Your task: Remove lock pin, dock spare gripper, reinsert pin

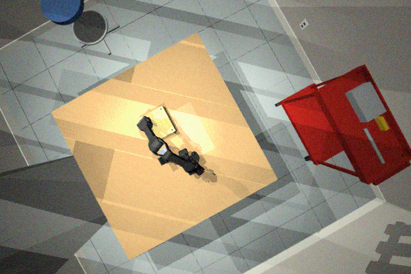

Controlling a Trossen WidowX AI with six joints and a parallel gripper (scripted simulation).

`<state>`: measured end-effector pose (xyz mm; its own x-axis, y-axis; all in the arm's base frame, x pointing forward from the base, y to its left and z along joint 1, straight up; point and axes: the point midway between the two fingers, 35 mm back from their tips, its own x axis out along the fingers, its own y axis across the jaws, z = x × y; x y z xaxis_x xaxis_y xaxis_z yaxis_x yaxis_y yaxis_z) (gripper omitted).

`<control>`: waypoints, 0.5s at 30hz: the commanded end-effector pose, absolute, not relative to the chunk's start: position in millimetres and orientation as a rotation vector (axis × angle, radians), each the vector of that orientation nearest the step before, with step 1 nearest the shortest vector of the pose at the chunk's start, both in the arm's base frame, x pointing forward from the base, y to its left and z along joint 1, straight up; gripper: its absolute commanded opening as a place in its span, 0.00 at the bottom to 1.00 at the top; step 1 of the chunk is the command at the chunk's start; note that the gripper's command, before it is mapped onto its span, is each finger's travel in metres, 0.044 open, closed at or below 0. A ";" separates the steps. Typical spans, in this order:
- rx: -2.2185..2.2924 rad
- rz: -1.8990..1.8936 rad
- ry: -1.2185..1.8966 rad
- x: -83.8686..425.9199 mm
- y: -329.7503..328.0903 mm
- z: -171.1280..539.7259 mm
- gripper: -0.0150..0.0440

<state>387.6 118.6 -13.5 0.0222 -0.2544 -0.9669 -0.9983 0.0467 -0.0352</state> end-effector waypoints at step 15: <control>-1.362 1.024 1.404 384.9 118.7 -25.0 0.29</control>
